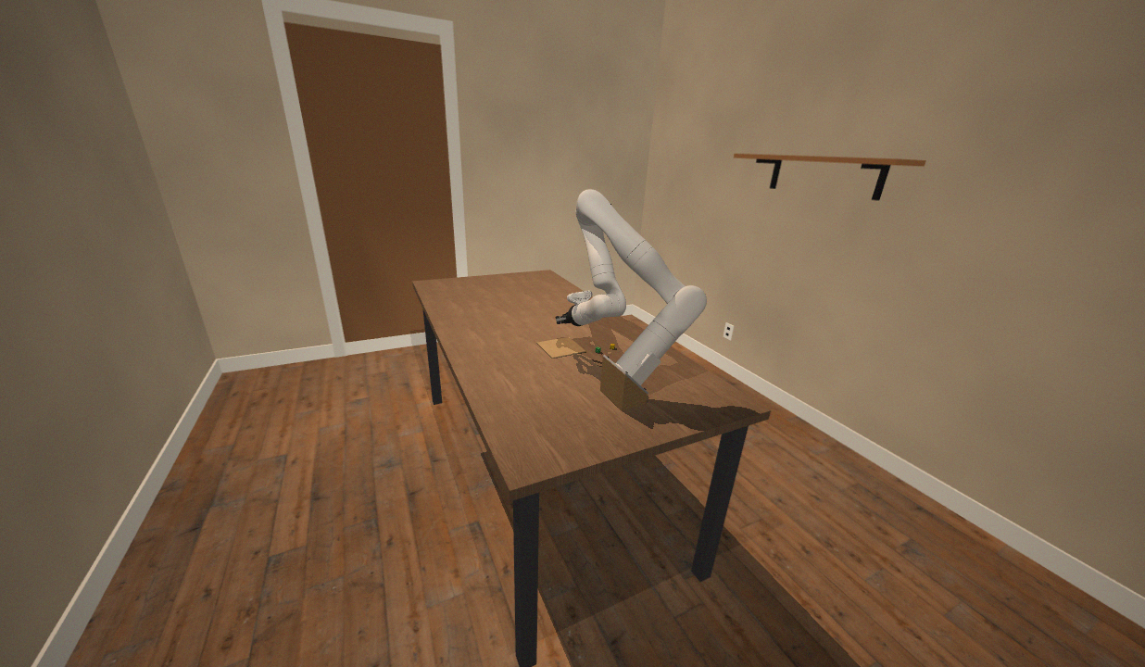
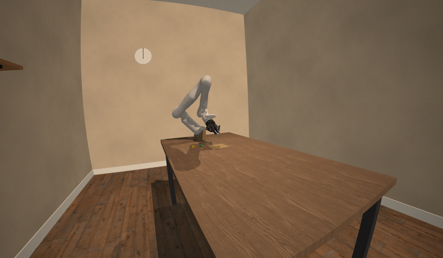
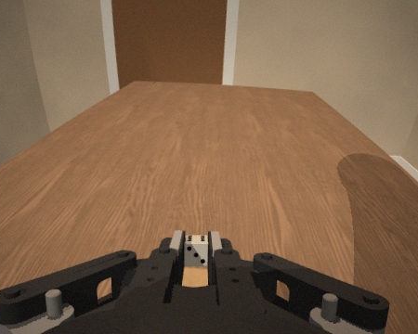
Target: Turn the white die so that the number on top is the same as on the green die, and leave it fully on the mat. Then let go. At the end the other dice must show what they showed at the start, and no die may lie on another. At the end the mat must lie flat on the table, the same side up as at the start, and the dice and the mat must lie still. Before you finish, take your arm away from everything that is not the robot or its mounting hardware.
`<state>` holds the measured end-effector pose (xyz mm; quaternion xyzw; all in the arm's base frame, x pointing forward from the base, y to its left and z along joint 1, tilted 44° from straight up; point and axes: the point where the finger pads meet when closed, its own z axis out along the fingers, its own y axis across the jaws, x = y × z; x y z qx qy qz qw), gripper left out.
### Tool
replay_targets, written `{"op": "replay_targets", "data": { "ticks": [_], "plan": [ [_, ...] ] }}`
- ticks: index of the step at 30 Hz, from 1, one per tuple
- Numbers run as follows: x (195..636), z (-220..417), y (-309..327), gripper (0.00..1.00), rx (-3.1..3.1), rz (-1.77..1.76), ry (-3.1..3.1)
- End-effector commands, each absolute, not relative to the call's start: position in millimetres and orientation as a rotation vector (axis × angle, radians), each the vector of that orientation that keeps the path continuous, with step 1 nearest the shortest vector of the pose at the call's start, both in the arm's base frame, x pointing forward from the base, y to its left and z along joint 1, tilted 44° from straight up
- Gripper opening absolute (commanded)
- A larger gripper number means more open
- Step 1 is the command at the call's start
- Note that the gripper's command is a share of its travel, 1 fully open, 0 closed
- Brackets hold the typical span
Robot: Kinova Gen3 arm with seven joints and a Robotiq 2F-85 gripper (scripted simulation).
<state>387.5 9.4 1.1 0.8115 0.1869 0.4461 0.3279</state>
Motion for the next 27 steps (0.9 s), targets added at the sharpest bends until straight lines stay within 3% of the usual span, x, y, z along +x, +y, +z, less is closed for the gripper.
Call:
{"op": "replay_targets", "data": {
  "ticks": [1,27],
  "plan": [
    [387,1,10,0.11,2.124,1.175,0.497],
    [384,-31,-22,0.11,2.124,1.175,0.496]
  ]
}}
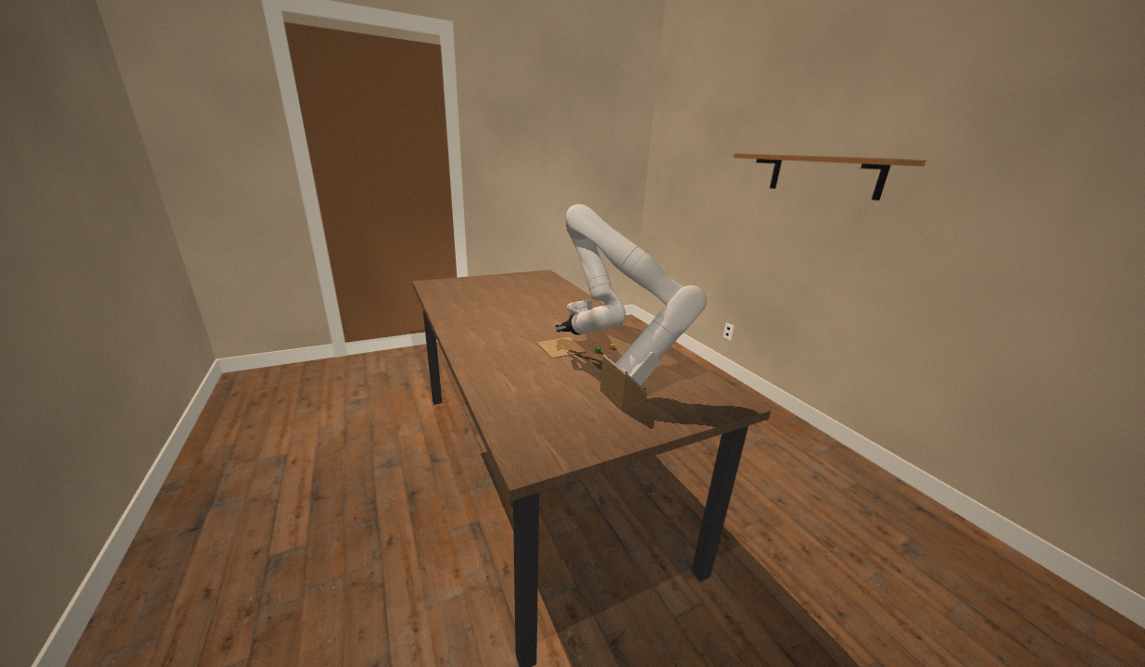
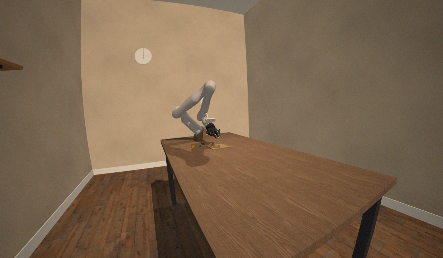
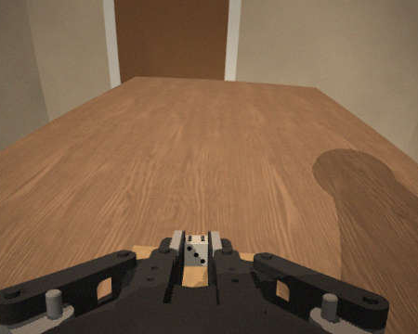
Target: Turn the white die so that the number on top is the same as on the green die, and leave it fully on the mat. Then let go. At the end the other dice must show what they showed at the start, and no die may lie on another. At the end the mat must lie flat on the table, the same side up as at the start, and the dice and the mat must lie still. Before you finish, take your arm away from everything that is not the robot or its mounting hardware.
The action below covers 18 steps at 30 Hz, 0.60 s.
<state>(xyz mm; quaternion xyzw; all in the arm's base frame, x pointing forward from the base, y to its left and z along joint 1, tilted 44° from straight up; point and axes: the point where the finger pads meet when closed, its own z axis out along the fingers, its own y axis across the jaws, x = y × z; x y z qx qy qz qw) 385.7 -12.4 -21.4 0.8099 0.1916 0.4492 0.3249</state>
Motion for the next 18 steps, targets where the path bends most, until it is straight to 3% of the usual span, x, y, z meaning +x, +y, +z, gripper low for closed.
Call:
{"op": "replay_targets", "data": {
  "ticks": [1,18],
  "plan": [
    [383,-34,-25,0.11,2.124,1.175,0.496],
    [381,-54,-45,0.11,2.124,1.175,0.496]
  ]
}}
